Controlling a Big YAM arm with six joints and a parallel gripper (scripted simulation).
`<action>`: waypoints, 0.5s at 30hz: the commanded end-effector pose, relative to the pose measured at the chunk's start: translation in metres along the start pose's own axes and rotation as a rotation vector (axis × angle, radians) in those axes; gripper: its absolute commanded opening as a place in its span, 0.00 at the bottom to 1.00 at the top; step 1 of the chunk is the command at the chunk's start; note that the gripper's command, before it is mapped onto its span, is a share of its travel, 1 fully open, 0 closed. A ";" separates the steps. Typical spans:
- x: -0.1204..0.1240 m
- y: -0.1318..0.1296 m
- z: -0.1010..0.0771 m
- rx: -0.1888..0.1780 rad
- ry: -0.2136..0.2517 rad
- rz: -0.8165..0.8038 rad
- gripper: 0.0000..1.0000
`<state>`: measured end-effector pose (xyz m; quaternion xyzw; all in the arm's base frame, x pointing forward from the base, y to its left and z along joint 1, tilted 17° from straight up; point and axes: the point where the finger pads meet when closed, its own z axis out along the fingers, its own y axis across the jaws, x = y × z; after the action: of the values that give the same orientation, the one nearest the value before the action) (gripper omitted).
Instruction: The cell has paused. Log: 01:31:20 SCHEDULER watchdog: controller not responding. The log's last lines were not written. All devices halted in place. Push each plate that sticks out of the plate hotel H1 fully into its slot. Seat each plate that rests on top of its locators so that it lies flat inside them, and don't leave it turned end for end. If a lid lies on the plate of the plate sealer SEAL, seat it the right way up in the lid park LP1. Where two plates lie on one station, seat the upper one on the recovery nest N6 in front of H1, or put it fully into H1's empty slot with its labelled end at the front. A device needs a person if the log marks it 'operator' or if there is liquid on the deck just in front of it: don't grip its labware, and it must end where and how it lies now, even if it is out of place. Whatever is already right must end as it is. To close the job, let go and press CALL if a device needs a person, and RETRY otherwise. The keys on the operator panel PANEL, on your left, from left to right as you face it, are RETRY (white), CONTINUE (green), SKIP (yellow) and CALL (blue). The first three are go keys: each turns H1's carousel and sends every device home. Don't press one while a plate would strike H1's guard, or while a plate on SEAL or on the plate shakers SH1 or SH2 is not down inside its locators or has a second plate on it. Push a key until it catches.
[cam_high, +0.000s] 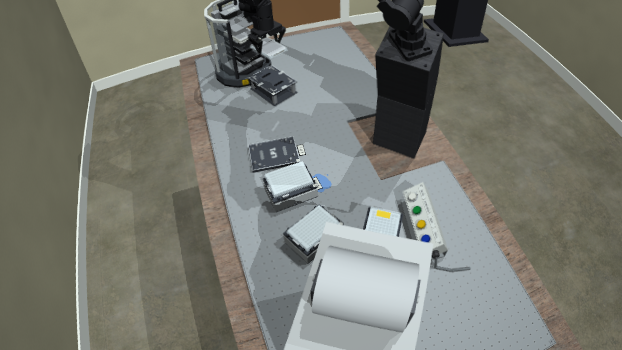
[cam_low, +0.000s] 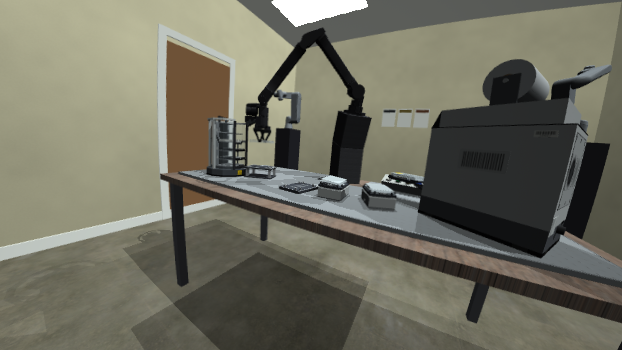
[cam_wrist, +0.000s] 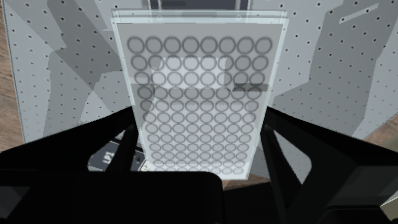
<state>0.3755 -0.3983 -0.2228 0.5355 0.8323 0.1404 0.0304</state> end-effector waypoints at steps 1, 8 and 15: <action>-0.019 0.014 0.006 -0.009 -0.033 -0.014 0.84; -0.018 0.014 0.013 -0.009 -0.031 -0.013 0.84; -0.018 0.014 0.018 -0.008 -0.029 -0.012 0.84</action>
<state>0.3781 -0.3952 -0.2363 0.5355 0.8323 0.1406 0.0293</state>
